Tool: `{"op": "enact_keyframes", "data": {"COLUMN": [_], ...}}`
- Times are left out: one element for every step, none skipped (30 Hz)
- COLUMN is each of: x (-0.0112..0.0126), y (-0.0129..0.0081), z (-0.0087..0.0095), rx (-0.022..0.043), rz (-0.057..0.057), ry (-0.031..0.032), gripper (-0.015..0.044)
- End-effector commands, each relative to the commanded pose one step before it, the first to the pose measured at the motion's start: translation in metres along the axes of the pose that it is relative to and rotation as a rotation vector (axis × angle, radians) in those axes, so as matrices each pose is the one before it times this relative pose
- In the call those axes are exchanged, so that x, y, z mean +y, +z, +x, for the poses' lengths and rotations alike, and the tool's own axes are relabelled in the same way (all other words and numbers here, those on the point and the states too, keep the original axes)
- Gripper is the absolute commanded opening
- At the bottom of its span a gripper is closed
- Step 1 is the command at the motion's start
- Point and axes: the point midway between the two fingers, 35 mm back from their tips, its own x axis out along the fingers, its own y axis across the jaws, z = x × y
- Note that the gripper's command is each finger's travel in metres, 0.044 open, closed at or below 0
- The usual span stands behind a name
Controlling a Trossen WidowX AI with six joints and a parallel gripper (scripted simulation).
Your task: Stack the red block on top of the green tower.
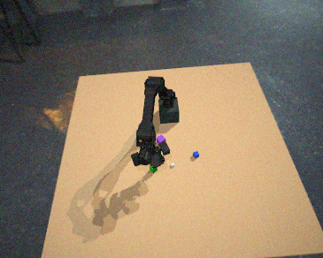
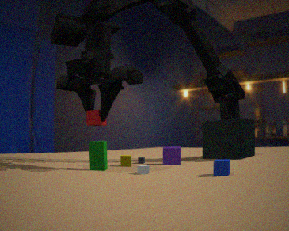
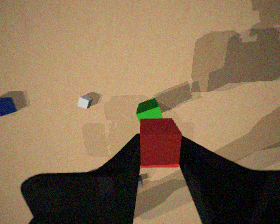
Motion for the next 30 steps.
{"op": "enact_keyframes", "data": {"x": [-0.00032, 0.00007, 0.00011, 0.00014, 0.00018, 0.00020, 0.00015, 0.00005, 0.00000, 0.00000, 0.00000, 0.00000, 0.00000, 0.00000, 0.00000, 0.00000, 0.00000, 0.00000, 0.00000, 0.00000, 0.00000, 0.00000, 0.00000, 0.00000, 0.00000, 0.00000, 0.00000, 0.00000, 0.00000, 0.00000], "y": [-0.00152, 0.00004, 0.00002, -0.00003, -0.00008, -0.00012, -0.00011, -0.00004, 0.00000, 0.00000, 0.00000, 0.00000, 0.00000, 0.00000, 0.00000, 0.00000, 0.00000, 0.00000, 0.00000, 0.00000, 0.00000, 0.00000, 0.00000, 0.00000, 0.00000, 0.00000, 0.00000, 0.00000, 0.00000, 0.00000], "z": [0.00877, 0.00334, 0.00438, 0.00439, 0.00473, 0.00454, 0.00302, 0.00102, -0.00037, -0.00047, -0.00047, -0.00039, -0.00024, 0.00000, 0.00012, 0.00043, 0.00049, 0.00037, 0.00015, 0.00000, -0.00026, -0.00017, -0.00012, 0.00000, 0.00000, 0.00000, 0.00011, 0.00000, 0.00021, 0.00012], "rx": [0.00558, 0.00002, 0.00003, 0.00003, 0.00004, 0.00004, 0.00003, 0.00001, 0.00000, 0.00000, 0.00000, 0.00000, 0.00000, 0.00000, 0.00000, 0.00000, 0.00000, 0.00000, 0.00000, 0.00000, 0.00000, 0.00000, 0.00000, 0.00000, 0.00000, 0.00000, 0.00000, 0.00000, 0.00000, 0.00000], "rz": [-0.0045, 0.0000, 0.0000, 0.0000, 0.0000, 0.0000, 0.0000, 0.0000, 0.0000, 0.0000, 0.0000, 0.0000, 0.0000, 0.0000, 0.0000, 0.0000, 0.0000, 0.0000, 0.0000, 0.0000, 0.0000, 0.0000, 0.0000, 0.0000, 0.0000, 0.0000, 0.0000, 0.0000, 0.0000, 0.0000], "ry": [-0.00354, -0.00001, -0.00001, 0.00000, 0.00000, 0.00000, 0.00000, 0.00000, 0.00000, 0.00000, 0.00000, 0.00000, 0.00000, 0.00000, 0.00000, 0.00000, 0.00000, 0.00000, 0.00000, 0.00000, 0.00000, 0.00000, 0.00000, 0.00000, 0.00000, 0.00000, 0.00000, 0.00000, 0.00000, 0.00000], "gripper": [0.0000, 0.0000, 0.0000, 0.0000, 0.0000, 0.0000, 0.0000, 0.0000, 0.0000, 0.0000, 0.0000, 0.0000, 0.0000, 0.0000, 0.0000, 0.0000, 0.0000, 0.0000, 0.0000, 0.0000, 0.0000, 0.0000, 0.0000, 0.0000, 0.0000, 0.0000, 0.0000, 0.0000, 0.0000, 0.0000]}}
